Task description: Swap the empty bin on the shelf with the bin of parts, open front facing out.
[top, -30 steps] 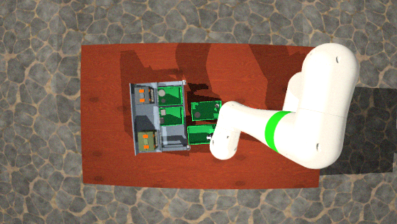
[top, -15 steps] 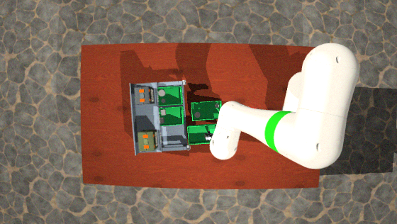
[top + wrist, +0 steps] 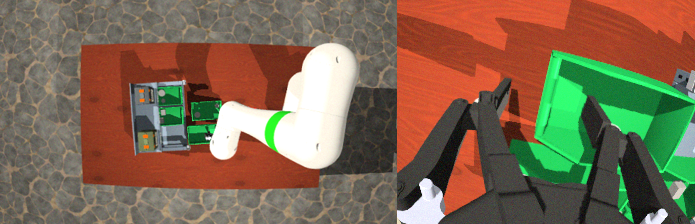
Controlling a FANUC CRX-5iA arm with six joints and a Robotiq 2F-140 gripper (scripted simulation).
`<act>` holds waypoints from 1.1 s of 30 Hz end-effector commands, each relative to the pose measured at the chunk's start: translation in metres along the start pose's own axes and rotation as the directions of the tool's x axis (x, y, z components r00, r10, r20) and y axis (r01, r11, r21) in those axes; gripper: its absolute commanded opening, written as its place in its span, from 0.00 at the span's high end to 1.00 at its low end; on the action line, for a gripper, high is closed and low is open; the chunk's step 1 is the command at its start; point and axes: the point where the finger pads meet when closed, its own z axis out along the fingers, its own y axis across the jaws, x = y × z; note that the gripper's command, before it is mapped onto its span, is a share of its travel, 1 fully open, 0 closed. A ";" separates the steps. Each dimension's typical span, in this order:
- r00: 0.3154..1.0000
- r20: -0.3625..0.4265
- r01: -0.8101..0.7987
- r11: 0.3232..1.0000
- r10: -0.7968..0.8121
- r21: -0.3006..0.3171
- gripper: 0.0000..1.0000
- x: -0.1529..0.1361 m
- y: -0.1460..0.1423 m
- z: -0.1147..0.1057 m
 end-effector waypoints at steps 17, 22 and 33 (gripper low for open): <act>1.000 0.000 0.000 1.000 0.000 -0.001 0.38 0.000 0.000 0.000; 1.000 0.000 0.000 1.000 0.000 -0.001 0.38 0.000 0.000 -0.001; 1.000 0.000 0.000 1.000 0.000 -0.001 0.38 0.000 0.000 -0.008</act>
